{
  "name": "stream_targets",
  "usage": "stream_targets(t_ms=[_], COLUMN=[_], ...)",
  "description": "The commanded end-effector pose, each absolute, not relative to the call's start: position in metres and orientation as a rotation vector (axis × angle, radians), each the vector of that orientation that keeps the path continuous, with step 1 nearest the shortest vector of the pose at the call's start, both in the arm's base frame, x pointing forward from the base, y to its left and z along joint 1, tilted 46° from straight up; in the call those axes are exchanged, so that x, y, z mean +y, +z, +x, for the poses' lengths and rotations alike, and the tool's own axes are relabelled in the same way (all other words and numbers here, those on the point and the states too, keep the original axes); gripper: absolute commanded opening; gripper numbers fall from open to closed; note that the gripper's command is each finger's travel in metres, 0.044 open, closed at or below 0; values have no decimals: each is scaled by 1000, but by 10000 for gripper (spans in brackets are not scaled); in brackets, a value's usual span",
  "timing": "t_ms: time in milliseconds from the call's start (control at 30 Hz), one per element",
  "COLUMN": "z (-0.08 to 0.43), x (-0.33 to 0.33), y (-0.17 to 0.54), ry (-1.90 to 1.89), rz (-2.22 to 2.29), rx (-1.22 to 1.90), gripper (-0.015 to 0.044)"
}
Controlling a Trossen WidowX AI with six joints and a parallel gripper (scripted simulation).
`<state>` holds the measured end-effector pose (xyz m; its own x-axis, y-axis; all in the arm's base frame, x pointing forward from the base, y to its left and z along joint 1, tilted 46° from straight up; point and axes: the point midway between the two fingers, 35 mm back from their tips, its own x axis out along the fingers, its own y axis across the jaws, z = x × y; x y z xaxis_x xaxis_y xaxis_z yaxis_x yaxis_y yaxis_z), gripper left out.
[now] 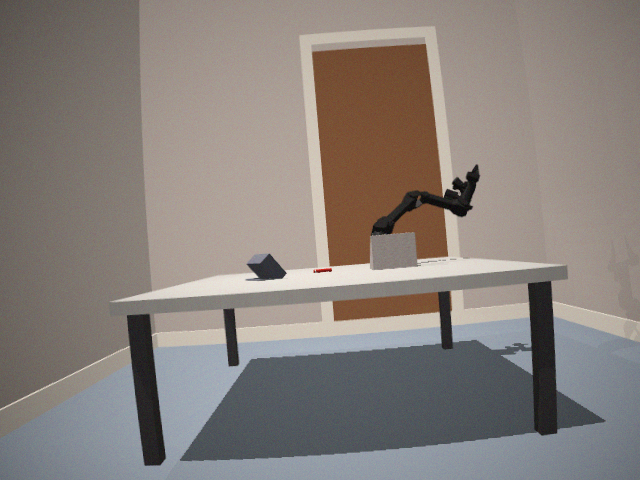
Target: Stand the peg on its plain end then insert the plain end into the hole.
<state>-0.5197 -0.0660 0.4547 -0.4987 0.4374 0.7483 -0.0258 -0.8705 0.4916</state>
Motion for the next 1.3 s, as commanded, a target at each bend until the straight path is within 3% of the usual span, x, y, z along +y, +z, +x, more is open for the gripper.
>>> stream_targets(t_ms=[0,633,1267], z=[-520,-489,-411], x=[-67,-200,-335], y=[455,463,468], ry=[2428,2713,3038], rz=[1391,1273,1108], rx=[619,800,988], gripper=[426,440,440])
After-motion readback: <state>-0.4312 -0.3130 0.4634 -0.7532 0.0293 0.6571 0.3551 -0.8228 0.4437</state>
